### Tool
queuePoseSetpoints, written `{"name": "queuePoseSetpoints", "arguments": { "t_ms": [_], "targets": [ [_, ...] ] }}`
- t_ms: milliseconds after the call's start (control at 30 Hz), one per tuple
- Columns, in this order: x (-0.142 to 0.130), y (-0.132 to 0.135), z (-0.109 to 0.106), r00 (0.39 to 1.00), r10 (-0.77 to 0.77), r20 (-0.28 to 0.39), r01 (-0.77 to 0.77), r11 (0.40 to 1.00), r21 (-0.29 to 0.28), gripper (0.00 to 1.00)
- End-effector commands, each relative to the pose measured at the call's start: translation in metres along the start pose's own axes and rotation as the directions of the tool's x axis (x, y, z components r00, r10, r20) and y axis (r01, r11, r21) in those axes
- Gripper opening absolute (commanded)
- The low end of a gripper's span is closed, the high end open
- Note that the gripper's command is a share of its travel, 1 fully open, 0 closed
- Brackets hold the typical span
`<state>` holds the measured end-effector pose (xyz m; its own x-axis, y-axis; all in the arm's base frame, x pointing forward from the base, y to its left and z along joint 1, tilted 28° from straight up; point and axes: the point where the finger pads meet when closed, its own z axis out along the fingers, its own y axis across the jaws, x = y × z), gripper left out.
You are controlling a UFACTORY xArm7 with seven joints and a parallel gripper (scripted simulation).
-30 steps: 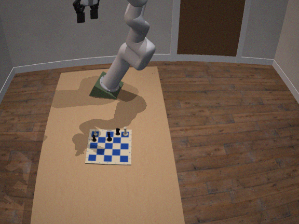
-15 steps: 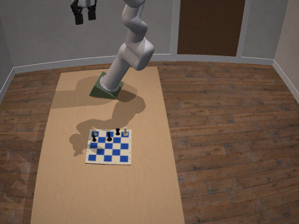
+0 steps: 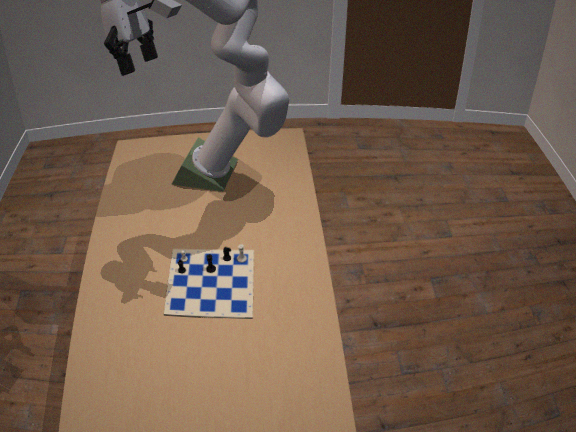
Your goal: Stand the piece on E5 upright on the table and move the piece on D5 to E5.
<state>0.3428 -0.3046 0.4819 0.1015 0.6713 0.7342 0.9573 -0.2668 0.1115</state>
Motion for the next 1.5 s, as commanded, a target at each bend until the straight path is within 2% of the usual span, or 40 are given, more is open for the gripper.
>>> {"name": "queuePoseSetpoints", "arguments": {
  "t_ms": [0,167,200,733,767,1300,1333,1467],
  "targets": [
    [-0.001,0.0,0.0,1.0,0.0,-0.001,0.0,1.0,0.002,1.0],
    [-0.001,0.0,0.0,1.0,0.0,-0.001,0.0,1.0,0.002,1.0],
    [-0.035,0.01,0.024,0.995,-0.029,-0.1,0.034,0.998,0.047,1.0],
    [-0.035,0.01,0.024,0.995,-0.029,-0.1,0.034,0.998,0.047,1.0],
    [-0.066,0.019,0.052,0.979,-0.05,-0.199,0.068,0.994,0.086,1.0],
    [-0.066,0.019,0.052,0.979,-0.05,-0.199,0.068,0.994,0.086,1.0],
    [-0.095,0.025,0.084,0.954,-0.062,-0.293,0.1,0.988,0.117,1.0],
    [-0.095,0.025,0.084,0.954,-0.062,-0.293,0.1,0.988,0.117,1.0]
  ]
}}
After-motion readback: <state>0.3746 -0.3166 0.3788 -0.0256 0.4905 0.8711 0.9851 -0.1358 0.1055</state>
